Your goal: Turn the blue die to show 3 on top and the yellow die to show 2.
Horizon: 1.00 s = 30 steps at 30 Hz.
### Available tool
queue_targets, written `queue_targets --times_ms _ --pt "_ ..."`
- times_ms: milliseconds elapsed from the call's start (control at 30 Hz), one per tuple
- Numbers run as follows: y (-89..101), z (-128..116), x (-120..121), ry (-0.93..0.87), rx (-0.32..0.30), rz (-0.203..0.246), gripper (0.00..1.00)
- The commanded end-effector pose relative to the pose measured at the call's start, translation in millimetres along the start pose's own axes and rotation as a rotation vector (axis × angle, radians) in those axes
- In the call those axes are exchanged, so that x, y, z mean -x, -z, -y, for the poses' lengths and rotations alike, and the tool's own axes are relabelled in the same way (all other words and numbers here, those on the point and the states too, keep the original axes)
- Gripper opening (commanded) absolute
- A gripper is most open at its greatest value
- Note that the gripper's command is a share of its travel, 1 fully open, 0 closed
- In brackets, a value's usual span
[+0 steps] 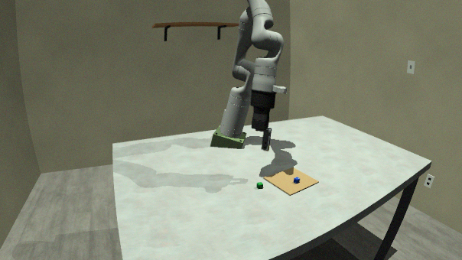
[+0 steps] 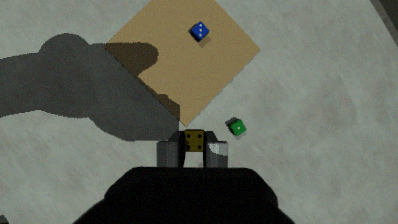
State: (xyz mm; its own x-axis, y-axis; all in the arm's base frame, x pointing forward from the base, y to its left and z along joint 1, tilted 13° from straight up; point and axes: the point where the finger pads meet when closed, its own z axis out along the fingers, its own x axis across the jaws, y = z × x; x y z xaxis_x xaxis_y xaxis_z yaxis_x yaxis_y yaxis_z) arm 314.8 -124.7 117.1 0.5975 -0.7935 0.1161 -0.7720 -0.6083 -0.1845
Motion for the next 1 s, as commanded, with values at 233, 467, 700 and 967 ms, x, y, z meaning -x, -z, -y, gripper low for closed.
queue_targets --times_ms 233,467,700,967 --pt "1.1 18 -31 0.222 0.006 -0.108 0.34" --pt "3.6 33 -50 0.367 0.004 -0.176 0.34" --pt "9.8 65 -74 0.602 -0.008 -0.278 0.34" --pt "17.3 102 -87 0.828 -0.028 -0.367 0.34"
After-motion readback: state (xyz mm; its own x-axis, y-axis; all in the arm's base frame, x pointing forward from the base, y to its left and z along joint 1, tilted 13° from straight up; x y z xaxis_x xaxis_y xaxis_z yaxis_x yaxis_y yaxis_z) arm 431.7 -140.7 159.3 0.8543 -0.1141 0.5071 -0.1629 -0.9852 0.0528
